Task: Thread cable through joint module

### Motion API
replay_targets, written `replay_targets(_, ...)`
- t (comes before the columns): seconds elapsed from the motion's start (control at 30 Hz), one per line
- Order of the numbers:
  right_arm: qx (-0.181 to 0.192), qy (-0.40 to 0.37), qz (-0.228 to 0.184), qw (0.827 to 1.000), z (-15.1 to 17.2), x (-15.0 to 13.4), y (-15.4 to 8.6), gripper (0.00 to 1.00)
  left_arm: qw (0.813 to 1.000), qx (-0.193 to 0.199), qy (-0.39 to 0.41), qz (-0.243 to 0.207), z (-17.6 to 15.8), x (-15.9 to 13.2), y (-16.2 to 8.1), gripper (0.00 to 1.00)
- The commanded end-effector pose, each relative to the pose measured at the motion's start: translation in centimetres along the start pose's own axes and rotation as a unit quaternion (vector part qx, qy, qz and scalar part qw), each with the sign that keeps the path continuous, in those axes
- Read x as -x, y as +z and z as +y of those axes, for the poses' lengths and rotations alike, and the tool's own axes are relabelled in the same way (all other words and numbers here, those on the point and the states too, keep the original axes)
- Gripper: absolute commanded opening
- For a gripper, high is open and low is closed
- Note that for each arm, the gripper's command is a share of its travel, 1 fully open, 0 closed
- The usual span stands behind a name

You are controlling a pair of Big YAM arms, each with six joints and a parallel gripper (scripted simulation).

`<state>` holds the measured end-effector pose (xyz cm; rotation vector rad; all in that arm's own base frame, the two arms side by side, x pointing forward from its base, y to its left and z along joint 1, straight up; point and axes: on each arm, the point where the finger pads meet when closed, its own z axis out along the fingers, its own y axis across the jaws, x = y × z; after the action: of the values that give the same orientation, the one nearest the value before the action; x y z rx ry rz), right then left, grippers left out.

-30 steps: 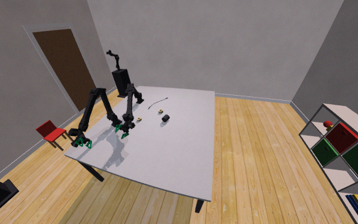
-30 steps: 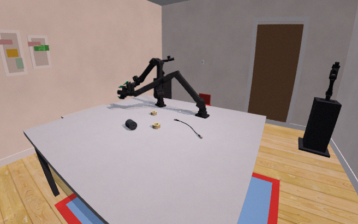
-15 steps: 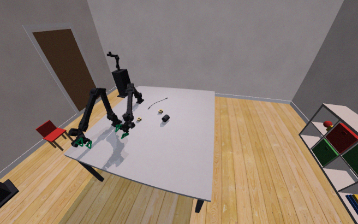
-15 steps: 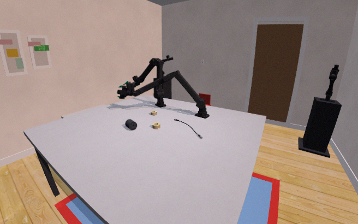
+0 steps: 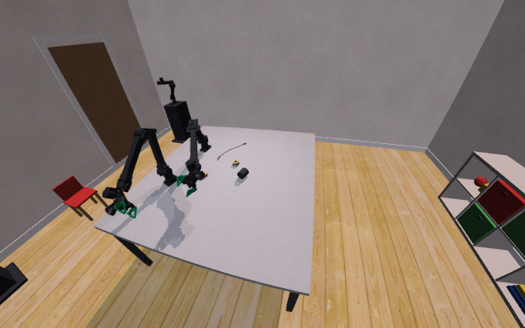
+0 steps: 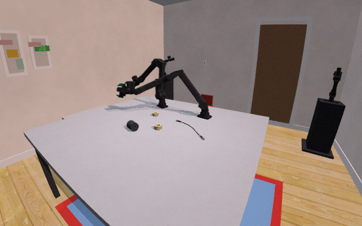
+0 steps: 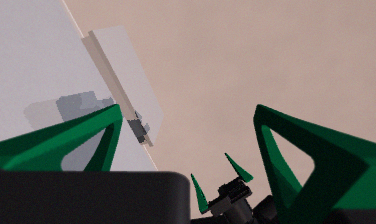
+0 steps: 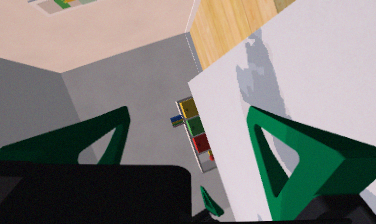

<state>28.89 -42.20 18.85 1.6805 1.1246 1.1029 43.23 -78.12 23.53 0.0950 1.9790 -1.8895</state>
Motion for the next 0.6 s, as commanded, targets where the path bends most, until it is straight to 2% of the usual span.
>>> replay_targets(0.0, 0.012, -0.060, 0.001, 0.998, 4.4, -0.2, 0.8, 1.00, 1.000, 0.004, 0.023, -0.013, -1.6, 2.2, -1.6, 1.00)
replay_targets(0.4, 0.007, -0.200, 0.009, 0.980, 8.3, -5.2, 5.3, 1.00, 0.990, 0.043, 0.106, -0.084, -3.2, 12.5, -8.7, 1.00)
replay_targets(0.47, 0.007, -0.200, 0.009, 0.980, 8.3, -5.2, 5.3, 1.00, 0.990, 0.043, 0.106, -0.084, -3.2, 12.5, -8.7, 1.00)
replay_targets(0.53, 0.000, -0.212, 0.012, 0.977, 7.8, -5.7, 6.4, 1.00, 0.988, 0.051, 0.116, -0.093, -3.5, 13.7, -9.9, 1.00)
replay_targets(0.57, 0.007, -0.232, 0.010, 0.973, 9.1, -6.7, 6.3, 1.00, 0.986, 0.055, 0.123, -0.100, -3.6, 14.7, -10.7, 1.00)
